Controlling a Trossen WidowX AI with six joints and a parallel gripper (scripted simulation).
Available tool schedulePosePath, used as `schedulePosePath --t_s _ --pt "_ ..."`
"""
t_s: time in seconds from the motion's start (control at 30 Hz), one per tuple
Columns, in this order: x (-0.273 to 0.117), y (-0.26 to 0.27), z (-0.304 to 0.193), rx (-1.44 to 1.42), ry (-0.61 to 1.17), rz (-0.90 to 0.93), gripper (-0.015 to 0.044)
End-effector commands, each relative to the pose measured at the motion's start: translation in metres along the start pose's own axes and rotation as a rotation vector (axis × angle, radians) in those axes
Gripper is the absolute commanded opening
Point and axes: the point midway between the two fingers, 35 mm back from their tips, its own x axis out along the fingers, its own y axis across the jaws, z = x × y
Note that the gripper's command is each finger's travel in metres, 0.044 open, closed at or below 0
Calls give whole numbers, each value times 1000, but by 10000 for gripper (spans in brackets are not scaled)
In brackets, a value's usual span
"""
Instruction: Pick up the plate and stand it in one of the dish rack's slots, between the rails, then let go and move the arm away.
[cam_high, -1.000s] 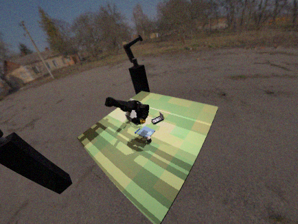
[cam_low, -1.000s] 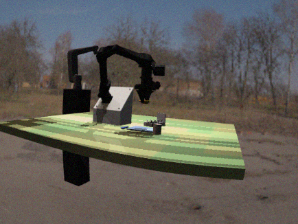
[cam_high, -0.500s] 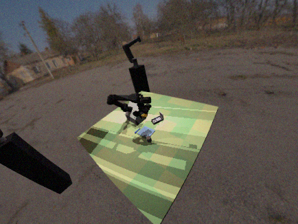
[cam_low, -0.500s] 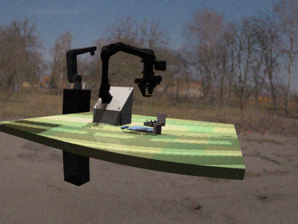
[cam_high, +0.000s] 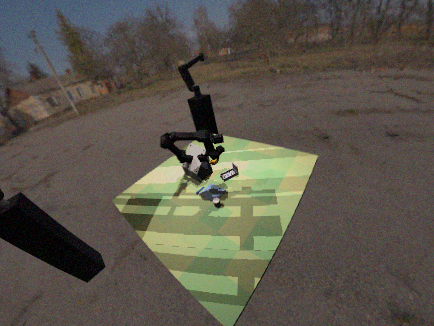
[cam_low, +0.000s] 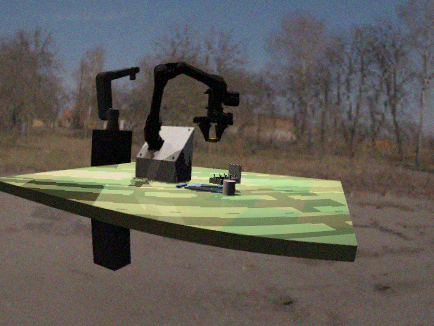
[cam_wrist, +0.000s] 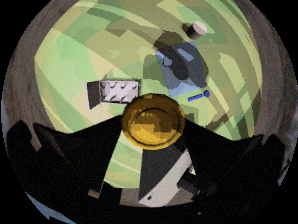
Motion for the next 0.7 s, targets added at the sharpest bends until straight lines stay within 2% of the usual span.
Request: schedulePosePath --t_s 0.0,0.67 --pt "11 2 -4 -45 48 22 0" --pt "59 22 -19 -389 222 335 0"
